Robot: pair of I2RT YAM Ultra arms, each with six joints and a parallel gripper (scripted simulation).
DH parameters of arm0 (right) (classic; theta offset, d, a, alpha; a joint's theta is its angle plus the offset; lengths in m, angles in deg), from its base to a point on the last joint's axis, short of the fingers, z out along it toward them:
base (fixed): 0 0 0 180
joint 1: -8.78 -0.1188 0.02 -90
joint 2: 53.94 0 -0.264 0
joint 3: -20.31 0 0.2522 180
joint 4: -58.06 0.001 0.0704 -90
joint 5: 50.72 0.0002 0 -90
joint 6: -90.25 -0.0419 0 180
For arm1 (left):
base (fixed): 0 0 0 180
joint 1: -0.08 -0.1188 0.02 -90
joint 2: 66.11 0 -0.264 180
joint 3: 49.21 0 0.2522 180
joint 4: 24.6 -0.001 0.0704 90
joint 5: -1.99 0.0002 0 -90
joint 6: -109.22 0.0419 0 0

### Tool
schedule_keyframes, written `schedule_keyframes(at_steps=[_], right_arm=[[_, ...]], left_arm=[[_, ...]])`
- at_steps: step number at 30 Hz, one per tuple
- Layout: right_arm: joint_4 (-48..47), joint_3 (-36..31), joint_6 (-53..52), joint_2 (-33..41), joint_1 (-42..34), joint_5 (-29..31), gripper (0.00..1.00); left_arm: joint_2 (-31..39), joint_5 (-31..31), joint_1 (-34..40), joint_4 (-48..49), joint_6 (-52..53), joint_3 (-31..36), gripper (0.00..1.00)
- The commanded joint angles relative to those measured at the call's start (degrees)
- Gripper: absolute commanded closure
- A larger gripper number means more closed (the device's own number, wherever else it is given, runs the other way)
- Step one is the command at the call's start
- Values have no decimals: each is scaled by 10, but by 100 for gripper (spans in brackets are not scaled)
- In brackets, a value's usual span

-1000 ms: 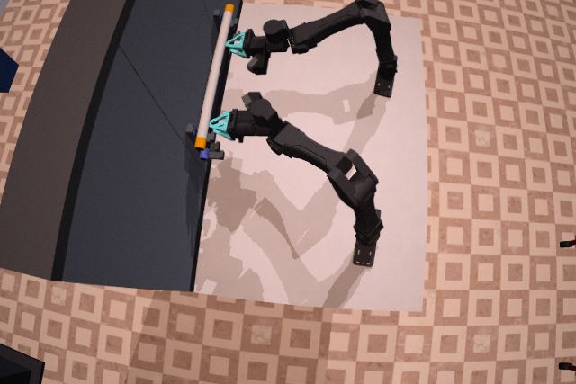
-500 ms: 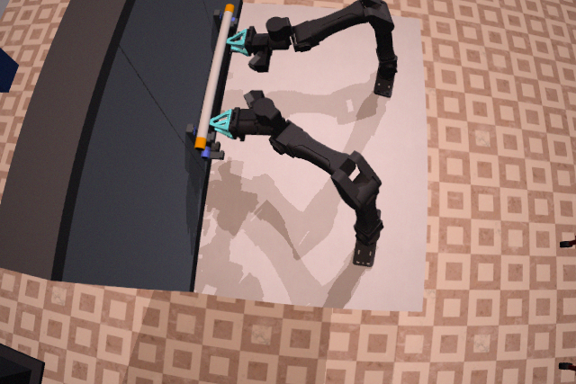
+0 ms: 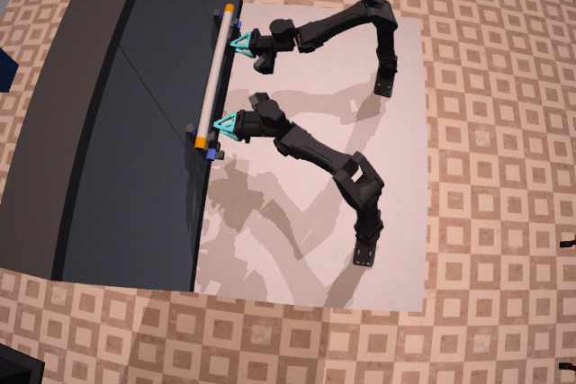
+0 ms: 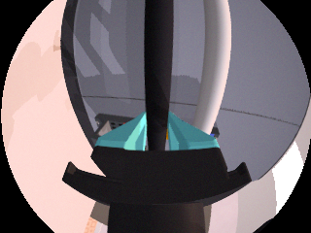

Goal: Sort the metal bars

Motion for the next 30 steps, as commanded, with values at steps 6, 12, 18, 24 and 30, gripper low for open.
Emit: schedule_keyframes(at_steps=[6,12,18,24,30], right_arm=[[-50,2,21,53,-5,13,100],[-45,-5,21,65,-7,15,100],[-49,-14,21,71,-8,16,100],[-55,-31,21,81,-11,18,100],[-59,-45,21,90,-12,20,100]], left_arm=[[47,-22,11,56,38,0,100],[56,-27,16,55,39,7,100],[60,-30,20,60,39,17,100],[67,-35,25,69,38,33,100],[73,-40,29,75,38,46,100]])
